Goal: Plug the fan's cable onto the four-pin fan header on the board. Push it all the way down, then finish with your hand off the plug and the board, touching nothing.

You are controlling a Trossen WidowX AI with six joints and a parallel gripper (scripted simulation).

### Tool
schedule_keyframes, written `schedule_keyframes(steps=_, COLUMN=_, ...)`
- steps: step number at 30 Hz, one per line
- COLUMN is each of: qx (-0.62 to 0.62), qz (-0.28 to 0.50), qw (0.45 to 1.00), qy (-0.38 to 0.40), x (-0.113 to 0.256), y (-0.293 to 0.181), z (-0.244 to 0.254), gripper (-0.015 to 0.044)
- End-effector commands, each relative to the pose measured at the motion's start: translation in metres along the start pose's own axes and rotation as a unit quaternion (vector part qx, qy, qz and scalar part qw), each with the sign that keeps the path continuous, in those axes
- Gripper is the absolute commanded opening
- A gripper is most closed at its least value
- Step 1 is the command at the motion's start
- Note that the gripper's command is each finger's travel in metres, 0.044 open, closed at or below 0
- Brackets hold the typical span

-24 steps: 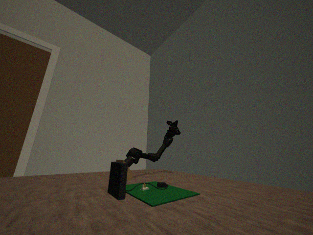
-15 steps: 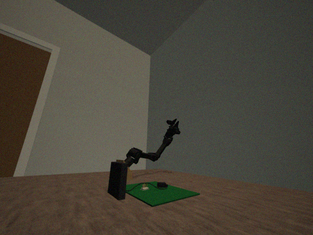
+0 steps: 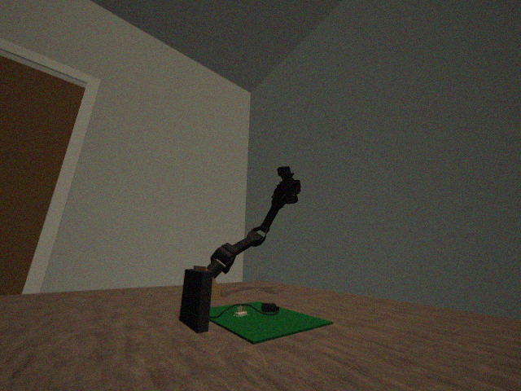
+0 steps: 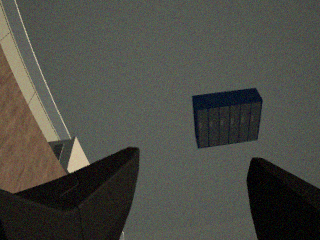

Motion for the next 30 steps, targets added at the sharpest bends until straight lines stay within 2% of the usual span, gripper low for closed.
schedule_keyframes(steps=1, qx=0.012, qz=0.025, qw=0.996, qy=0.088, x=-0.048, y=-0.021, z=0.021, gripper=0.021)
schedule_keyframes(steps=7, qx=0.032, qz=0.056, qw=0.97, qy=0.234, x=-0.118, y=-0.056, z=0.075, gripper=0.021)
schedule_keyframes(steps=12, qx=0.038, qz=0.078, qw=0.945, qy=0.314, x=-0.15, y=-0.076, z=0.113, gripper=0.021)
schedule_keyframes(steps=16, qx=0.042, qz=0.12, qw=0.904, qy=0.408, x=-0.18, y=-0.102, z=0.167, gripper=0.021)
schedule_keyframes(steps=23, qx=0.083, qz=0.151, qw=0.805, qy=0.568, x=-0.202, y=-0.15, z=0.257, gripper=0.021)
schedule_keyframes(steps=30, qx=0.11, qz=0.167, qw=0.675, qy=0.71, x=-0.192, y=-0.197, z=0.344, gripper=0.021)
Point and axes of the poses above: the point midway between the two fingers, 35 mm back from their tips, its own x axis back along the fingers, its own z axis across the jaws, y = z × x, the point moved 1 cm from there along x, back along the fingers, and after that the axes turned 4 degrees about x, right-handed, at the moved point
